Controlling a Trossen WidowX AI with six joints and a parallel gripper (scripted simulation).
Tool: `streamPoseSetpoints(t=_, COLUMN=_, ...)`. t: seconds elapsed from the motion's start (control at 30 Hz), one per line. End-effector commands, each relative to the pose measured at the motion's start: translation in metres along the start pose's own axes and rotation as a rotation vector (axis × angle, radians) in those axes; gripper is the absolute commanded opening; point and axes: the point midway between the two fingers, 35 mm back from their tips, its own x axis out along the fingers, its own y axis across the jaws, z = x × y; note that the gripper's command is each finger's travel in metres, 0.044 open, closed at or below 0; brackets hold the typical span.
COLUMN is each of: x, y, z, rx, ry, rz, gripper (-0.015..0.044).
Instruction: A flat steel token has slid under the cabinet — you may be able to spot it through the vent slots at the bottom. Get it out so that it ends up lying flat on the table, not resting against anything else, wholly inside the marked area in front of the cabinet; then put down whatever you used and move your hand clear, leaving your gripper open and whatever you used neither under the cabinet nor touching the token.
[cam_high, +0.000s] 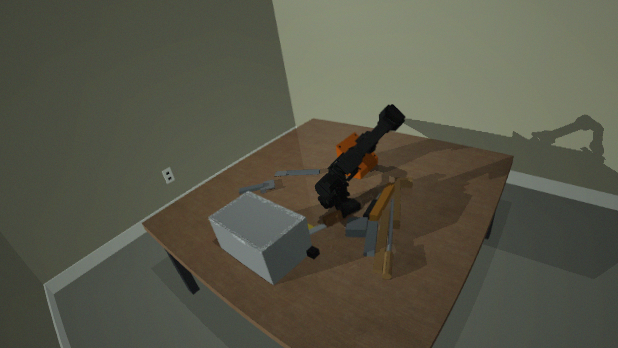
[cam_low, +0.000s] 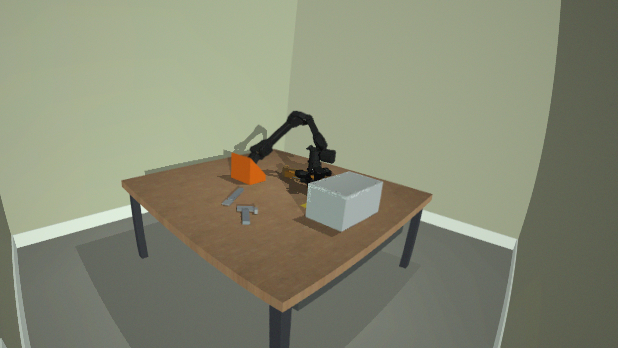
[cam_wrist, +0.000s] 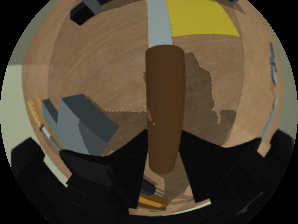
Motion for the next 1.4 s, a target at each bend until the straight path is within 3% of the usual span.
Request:
streamPoseSetpoints(t=0.0, x=0.000, y=0.001, z=0.005, rx=-0.003, ry=0.002, rz=0.003, gripper=0.0000)
streamPoseSetpoints(t=1.37, x=-0.001, y=0.003, z=0.049, rx=-0.005, ry=0.000, rz=0.003, gripper=0.0000)
